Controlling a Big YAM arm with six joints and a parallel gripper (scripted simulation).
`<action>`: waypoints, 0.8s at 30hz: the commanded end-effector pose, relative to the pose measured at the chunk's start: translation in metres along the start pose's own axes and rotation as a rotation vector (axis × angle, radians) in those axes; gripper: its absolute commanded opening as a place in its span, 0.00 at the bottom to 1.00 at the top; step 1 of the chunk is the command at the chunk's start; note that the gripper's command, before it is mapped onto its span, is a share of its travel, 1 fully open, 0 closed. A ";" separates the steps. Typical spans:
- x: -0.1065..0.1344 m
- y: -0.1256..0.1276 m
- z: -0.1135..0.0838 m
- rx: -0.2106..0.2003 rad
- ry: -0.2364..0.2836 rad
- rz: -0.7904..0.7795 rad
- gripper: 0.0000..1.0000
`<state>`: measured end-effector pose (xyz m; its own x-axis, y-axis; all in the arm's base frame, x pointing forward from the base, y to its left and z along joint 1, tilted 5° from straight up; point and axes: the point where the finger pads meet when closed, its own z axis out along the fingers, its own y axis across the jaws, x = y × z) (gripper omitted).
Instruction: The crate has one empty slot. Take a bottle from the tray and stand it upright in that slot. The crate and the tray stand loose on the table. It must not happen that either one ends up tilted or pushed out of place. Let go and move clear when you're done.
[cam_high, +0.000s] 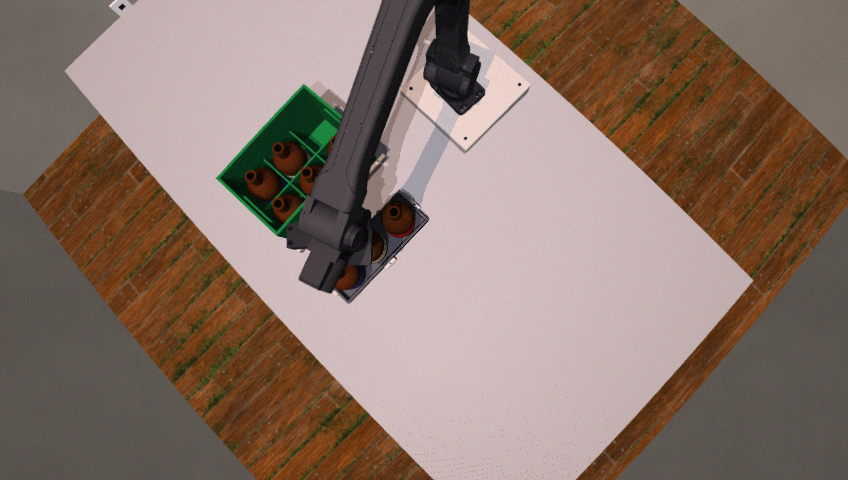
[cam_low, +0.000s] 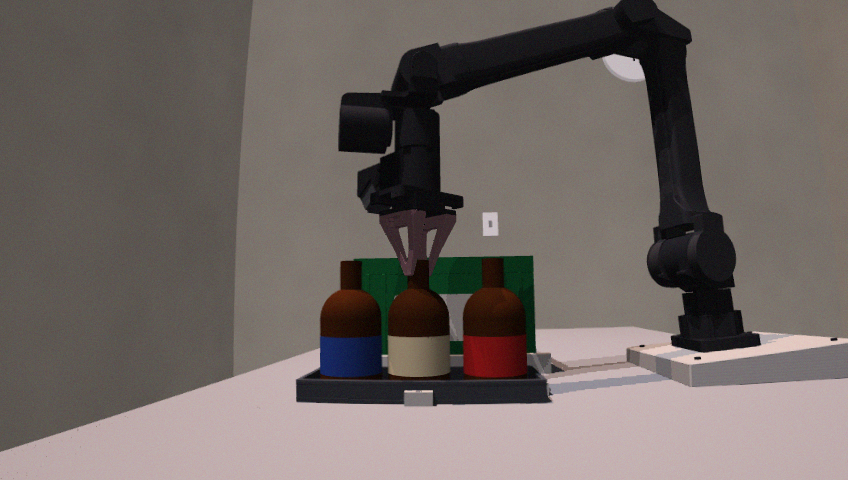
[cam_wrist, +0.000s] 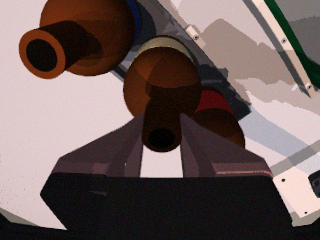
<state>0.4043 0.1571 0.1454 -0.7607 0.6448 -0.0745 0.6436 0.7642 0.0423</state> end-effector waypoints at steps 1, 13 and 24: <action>-0.003 -0.005 0.001 0.009 0.003 0.000 0.00; -0.011 0.013 -0.034 -0.056 -0.031 0.003 0.00; -0.006 0.015 -0.044 -0.057 -0.030 0.002 0.00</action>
<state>0.3974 0.1542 0.1458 -0.7623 0.6442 -0.0623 0.6444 0.7644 0.0185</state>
